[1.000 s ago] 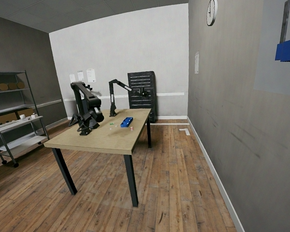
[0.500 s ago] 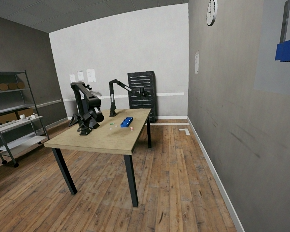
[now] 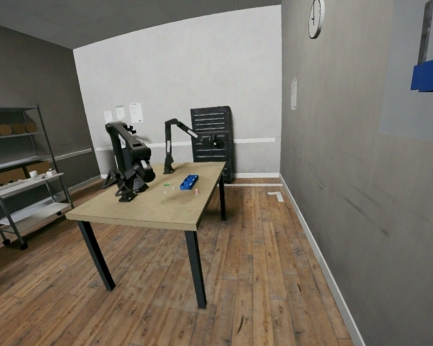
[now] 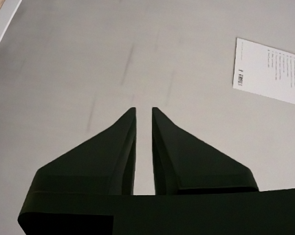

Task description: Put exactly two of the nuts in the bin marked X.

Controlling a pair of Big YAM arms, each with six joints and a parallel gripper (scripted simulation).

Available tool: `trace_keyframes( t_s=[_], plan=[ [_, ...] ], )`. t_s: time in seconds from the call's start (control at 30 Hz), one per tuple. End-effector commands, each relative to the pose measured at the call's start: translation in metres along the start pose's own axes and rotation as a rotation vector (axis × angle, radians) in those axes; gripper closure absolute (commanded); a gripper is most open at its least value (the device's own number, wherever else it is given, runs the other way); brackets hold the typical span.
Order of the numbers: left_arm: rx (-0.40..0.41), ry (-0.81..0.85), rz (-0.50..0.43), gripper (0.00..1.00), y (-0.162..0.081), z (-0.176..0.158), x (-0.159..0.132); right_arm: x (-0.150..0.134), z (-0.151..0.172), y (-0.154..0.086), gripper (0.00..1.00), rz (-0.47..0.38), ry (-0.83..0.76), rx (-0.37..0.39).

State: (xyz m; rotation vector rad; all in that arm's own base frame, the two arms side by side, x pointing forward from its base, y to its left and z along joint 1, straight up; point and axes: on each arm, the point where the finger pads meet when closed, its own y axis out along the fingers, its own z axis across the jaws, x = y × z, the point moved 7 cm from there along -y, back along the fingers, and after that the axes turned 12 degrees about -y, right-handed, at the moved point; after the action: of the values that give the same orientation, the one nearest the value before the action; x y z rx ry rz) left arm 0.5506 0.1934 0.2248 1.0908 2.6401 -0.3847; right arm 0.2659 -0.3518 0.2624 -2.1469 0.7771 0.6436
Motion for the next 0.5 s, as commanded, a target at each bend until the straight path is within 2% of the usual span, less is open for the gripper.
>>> trace_keyframes(
  t_s=[0.0, 0.03, 0.13, 0.2, 0.27, 0.37, 0.4, 0.47],
  plan=[
    [0.021, 0.043, 0.060, 0.91, 0.001, -0.005, -0.034, -0.004, -0.004, 0.003, 0.00, 0.002, 0.015, 0.005],
    [0.035, 0.068, 0.088, 0.91, -0.008, -0.015, -0.040, -0.004, -0.004, 0.003, 0.00, 0.002, 0.015, 0.005],
    [0.068, 0.093, 0.080, 0.91, -0.008, 0.012, -0.055, -0.004, -0.004, 0.003, 0.00, 0.002, 0.015, 0.005],
    [0.095, 0.142, 0.144, 0.91, -0.022, -0.006, -0.072, -0.004, -0.004, 0.003, 0.00, 0.002, 0.015, 0.005],
    [0.095, 0.142, 0.144, 0.91, -0.022, -0.006, -0.072, -0.004, -0.004, 0.003, 0.00, 0.002, 0.015, 0.005],
    [0.160, 0.224, 0.198, 0.91, -0.033, 0.000, -0.088, -0.004, -0.004, 0.003, 0.00, 0.002, 0.015, 0.005],
    [0.171, 0.238, 0.207, 0.91, -0.037, 0.003, -0.094, -0.004, -0.004, 0.003, 0.00, 0.002, 0.015, 0.005],
    [0.202, 0.257, 0.189, 0.91, -0.038, 0.033, -0.101, -0.004, -0.004, 0.003, 0.00, 0.002, 0.015, 0.005]
  ],
)
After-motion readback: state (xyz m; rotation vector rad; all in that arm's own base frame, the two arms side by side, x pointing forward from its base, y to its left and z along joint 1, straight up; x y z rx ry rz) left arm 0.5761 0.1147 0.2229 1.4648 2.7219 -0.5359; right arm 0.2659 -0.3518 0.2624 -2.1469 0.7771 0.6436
